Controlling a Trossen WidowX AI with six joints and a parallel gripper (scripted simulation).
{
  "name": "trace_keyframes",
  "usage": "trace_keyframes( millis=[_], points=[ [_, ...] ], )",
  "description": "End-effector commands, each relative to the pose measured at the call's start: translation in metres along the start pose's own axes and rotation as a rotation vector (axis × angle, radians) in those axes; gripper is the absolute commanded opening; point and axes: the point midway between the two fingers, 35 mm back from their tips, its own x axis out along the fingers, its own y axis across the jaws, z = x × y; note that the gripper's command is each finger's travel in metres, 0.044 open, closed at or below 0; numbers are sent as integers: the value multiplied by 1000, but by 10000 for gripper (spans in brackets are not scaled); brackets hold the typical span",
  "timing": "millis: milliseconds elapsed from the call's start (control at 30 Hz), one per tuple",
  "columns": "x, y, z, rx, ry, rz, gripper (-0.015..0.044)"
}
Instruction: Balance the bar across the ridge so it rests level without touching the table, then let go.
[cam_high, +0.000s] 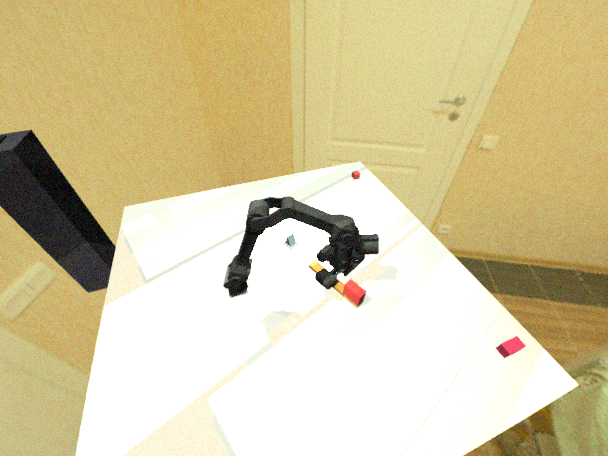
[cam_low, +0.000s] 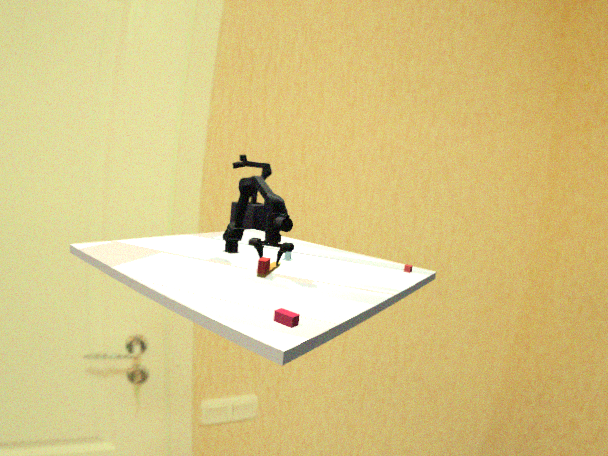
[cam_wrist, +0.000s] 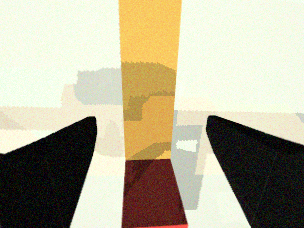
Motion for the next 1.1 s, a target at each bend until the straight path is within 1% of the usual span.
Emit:
trace_keyframes(
  millis=[0,400,900,1067],
  points=[
    [7,1,2,-6,-10,2,315],
    [26,1,2,-6,-10,3,315],
    [26,1,2,-6,-10,3,315],
    [25,2,2,0,-5,6,184]
  ],
)
